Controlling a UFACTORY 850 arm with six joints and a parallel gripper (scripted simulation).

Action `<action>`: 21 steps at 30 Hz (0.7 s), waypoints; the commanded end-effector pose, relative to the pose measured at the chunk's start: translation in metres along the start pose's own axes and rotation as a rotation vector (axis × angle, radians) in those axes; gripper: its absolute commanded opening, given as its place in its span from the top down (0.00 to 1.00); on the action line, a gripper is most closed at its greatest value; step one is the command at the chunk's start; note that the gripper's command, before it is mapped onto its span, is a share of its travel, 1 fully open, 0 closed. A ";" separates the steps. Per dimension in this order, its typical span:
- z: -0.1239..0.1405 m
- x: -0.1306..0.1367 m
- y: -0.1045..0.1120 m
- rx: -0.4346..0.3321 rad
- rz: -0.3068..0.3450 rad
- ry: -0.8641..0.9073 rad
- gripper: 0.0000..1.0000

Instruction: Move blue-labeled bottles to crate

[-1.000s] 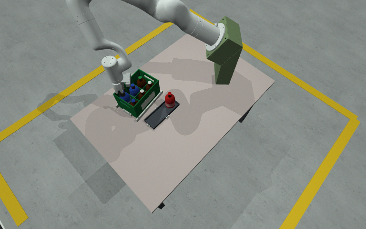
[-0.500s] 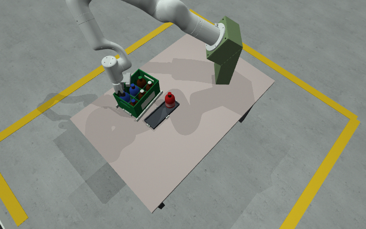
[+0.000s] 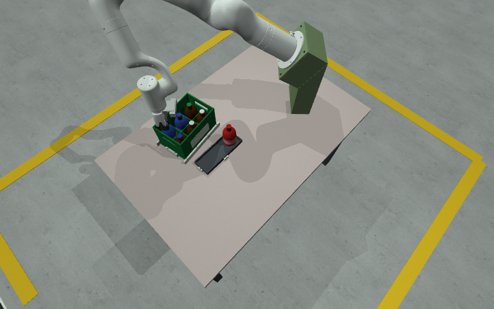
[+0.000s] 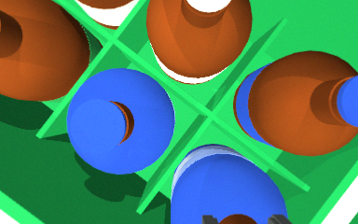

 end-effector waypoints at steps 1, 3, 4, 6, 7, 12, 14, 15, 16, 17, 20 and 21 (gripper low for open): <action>0.001 0.000 0.000 -0.001 0.001 -0.001 1.00; 0.001 0.000 -0.001 -0.001 0.001 -0.001 1.00; 0.001 0.000 -0.001 -0.001 0.001 -0.001 1.00; 0.001 0.000 -0.002 -0.001 0.001 -0.001 1.00; 0.001 0.000 -0.003 -0.001 0.001 -0.001 1.00; 0.001 0.000 -0.005 -0.001 0.001 -0.001 1.00; 0.001 0.000 -0.006 -0.001 0.001 -0.001 1.00; 0.001 0.000 -0.006 -0.001 0.001 -0.001 1.00; 0.001 0.000 -0.007 -0.001 0.001 -0.001 1.00; 0.001 0.000 -0.007 -0.001 0.001 -0.001 1.00; 0.001 0.000 -0.008 -0.001 0.001 -0.001 1.00; 0.001 0.000 -0.008 -0.001 0.001 -0.001 1.00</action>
Point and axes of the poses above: the point where the finger pads meet when closed, its own y axis back along the fingers, its own x axis across the jaws, z = x × y, the point moved 1 cm from there along y, back along the fingers, and after that the axes turned 1 degree about y, right-handed, at the moved point
